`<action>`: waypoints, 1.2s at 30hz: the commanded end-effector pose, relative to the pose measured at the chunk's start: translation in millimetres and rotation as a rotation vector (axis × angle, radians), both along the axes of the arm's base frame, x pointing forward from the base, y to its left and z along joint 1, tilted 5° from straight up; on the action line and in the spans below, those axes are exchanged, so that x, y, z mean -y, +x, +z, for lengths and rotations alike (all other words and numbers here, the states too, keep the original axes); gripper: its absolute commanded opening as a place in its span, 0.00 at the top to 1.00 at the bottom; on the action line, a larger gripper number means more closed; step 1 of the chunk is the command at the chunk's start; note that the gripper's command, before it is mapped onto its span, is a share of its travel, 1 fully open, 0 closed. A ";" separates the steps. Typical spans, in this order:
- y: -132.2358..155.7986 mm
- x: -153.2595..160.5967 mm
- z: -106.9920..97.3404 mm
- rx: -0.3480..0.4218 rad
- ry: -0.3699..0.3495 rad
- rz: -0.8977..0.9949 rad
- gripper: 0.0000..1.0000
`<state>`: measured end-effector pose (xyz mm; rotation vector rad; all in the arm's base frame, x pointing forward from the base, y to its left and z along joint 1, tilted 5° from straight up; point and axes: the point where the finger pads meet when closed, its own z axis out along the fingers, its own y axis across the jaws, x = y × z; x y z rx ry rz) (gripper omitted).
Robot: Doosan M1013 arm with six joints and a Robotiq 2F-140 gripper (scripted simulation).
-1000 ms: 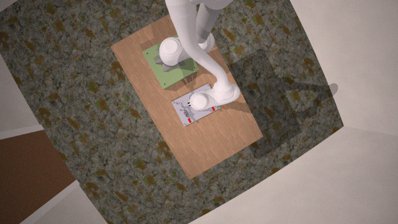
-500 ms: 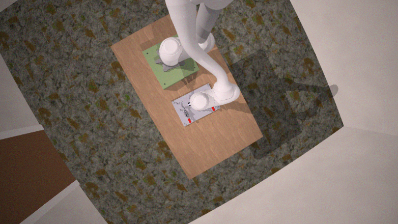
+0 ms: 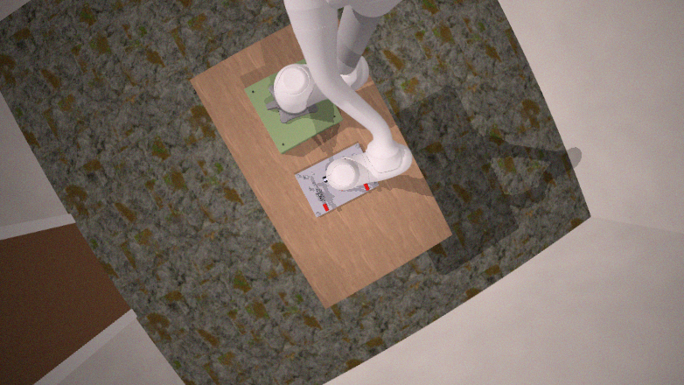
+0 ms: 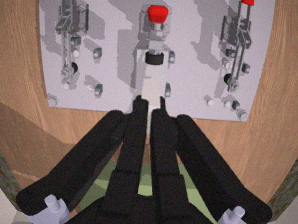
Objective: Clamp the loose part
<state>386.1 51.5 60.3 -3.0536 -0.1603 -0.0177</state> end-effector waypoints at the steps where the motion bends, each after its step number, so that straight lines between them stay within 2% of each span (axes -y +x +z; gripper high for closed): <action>1: 0.4 1.6 -7.0 0.000 -0.001 -0.006 0.90; 11: 0.4 0.6 -18.0 0.000 -0.001 -0.006 0.90; 22: 0.1 -1.7 -18.3 0.000 -0.001 -0.006 0.90; 36: -3.7 -30.6 -15.9 0.000 -0.001 -0.006 0.90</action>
